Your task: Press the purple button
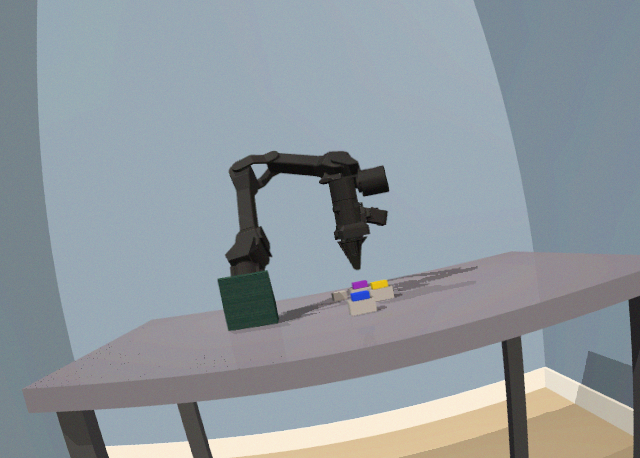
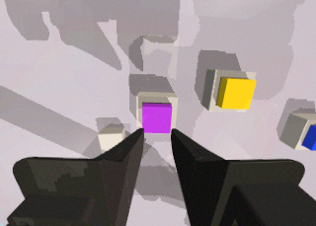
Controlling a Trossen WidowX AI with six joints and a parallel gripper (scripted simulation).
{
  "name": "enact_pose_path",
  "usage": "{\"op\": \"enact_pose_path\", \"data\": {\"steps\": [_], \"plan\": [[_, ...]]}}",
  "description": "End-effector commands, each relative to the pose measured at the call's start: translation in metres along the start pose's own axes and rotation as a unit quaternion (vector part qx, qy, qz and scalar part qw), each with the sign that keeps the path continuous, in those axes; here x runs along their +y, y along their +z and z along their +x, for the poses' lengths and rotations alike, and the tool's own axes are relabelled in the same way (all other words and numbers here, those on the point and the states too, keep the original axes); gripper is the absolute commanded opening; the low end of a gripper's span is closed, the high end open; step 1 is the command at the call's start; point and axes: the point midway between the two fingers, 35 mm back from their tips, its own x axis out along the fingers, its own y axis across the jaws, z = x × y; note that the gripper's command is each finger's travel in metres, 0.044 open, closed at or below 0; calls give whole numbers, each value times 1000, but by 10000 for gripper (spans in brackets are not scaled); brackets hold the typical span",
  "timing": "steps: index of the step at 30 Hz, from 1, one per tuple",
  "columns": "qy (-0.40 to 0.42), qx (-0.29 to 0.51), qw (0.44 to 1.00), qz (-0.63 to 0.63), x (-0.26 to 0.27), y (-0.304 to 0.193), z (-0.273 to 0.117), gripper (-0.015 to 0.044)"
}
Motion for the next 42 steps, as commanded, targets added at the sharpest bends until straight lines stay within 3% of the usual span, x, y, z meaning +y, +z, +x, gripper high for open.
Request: {"op": "enact_pose_path", "data": {"steps": [1, 42], "plan": [[2, 0, 1000, 3, 0, -1, 3, 20], [3, -1, 1000, 3, 0, -1, 37, 20]]}}
